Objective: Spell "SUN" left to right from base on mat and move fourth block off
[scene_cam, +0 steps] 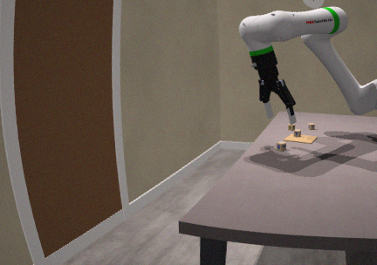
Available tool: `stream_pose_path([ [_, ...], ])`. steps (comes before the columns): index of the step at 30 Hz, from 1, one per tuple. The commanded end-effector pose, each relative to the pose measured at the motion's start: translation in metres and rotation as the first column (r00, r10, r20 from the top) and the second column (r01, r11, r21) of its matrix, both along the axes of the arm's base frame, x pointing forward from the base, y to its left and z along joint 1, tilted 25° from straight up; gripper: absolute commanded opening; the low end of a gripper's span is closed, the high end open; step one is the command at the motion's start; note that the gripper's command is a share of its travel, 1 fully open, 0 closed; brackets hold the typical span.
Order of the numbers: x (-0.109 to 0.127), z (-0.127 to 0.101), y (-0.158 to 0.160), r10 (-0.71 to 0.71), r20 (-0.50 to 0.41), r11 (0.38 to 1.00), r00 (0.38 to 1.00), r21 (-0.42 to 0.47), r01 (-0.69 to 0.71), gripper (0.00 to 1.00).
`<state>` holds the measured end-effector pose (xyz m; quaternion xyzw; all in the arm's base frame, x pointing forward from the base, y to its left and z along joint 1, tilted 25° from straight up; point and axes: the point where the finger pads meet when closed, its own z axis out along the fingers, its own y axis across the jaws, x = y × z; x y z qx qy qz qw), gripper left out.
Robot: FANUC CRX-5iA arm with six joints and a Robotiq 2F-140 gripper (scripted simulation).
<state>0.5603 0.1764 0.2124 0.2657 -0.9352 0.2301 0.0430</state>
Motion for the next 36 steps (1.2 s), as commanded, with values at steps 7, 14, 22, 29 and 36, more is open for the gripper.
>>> stream_pose_path([
  [7,0.000,0.000,0.000,0.000,0.000,1.000,1.000,0.000,0.000,1.00],
  [14,-0.006,0.005,-0.044,-0.001,0.001,1.000,1.000,0.001,0.001,1.00],
  [22,-0.032,0.008,-0.138,-0.003,0.002,1.000,1.000,0.002,0.003,1.00],
  [29,-0.054,0.006,-0.189,-0.002,0.002,1.000,1.000,0.002,0.002,1.00],
  [36,-0.084,-0.001,-0.240,0.000,0.001,1.000,1.000,0.001,0.000,1.00],
])
